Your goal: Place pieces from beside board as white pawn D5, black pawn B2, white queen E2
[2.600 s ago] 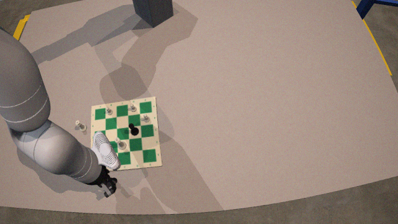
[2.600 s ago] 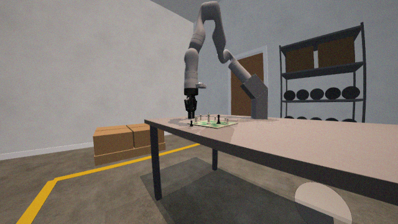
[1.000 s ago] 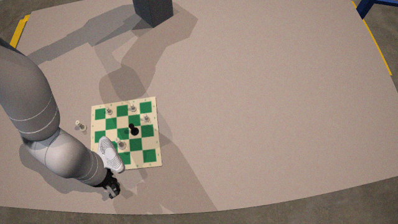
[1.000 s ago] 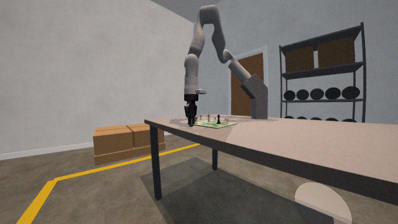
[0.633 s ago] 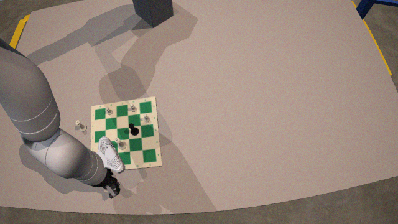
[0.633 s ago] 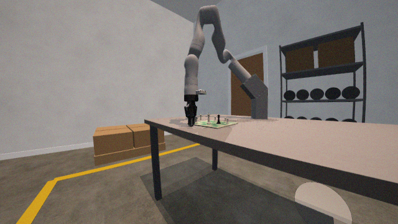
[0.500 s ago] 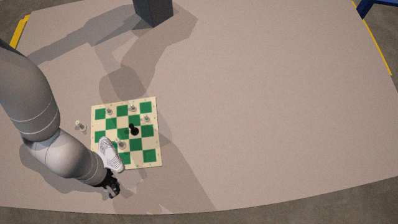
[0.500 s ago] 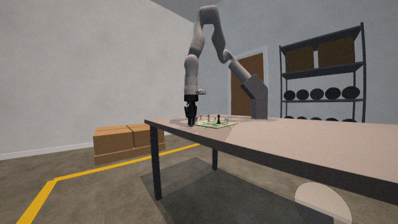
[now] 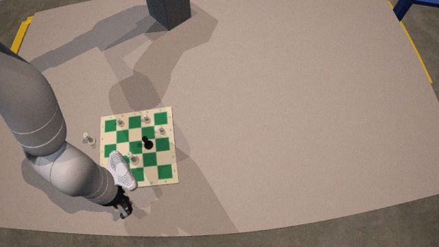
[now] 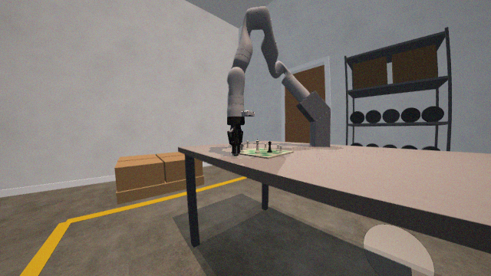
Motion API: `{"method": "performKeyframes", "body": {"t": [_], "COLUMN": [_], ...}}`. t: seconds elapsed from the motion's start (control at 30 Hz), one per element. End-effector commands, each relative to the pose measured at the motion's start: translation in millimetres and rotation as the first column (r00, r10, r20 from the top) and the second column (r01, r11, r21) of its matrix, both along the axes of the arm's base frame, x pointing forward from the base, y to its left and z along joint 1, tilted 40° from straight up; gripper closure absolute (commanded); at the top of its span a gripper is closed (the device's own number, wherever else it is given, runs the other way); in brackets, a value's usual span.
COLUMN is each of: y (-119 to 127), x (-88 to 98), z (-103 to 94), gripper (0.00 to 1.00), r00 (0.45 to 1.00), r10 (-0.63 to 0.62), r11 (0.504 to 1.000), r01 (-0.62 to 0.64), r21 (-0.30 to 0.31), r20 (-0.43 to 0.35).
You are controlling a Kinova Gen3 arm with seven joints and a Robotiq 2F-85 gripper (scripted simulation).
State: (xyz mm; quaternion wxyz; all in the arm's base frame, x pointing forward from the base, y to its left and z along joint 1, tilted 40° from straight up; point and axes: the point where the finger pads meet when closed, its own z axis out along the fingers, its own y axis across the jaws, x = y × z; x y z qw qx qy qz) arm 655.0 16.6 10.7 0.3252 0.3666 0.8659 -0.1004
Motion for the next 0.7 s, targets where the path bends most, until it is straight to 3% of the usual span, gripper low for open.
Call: {"method": "performKeyframes", "body": {"t": [0.0,0.2,0.23,0.67], "y": [0.9,0.9,0.9,0.9], "x": [0.3,0.3,0.3,0.3], "z": [0.7,0.7,0.7,0.7], "gripper": [0.66,0.66,1.00,1.00], "r00": [1.000,1.000,1.000,1.000], "r10": [0.001,0.001,0.001,0.001], "r11": [1.000,1.000,1.000,1.000], "r01": [-0.001,-0.001,-0.001,-0.001], "r21": [0.001,0.001,0.001,0.001], "r20": [0.001,0.001,0.001,0.001]}}
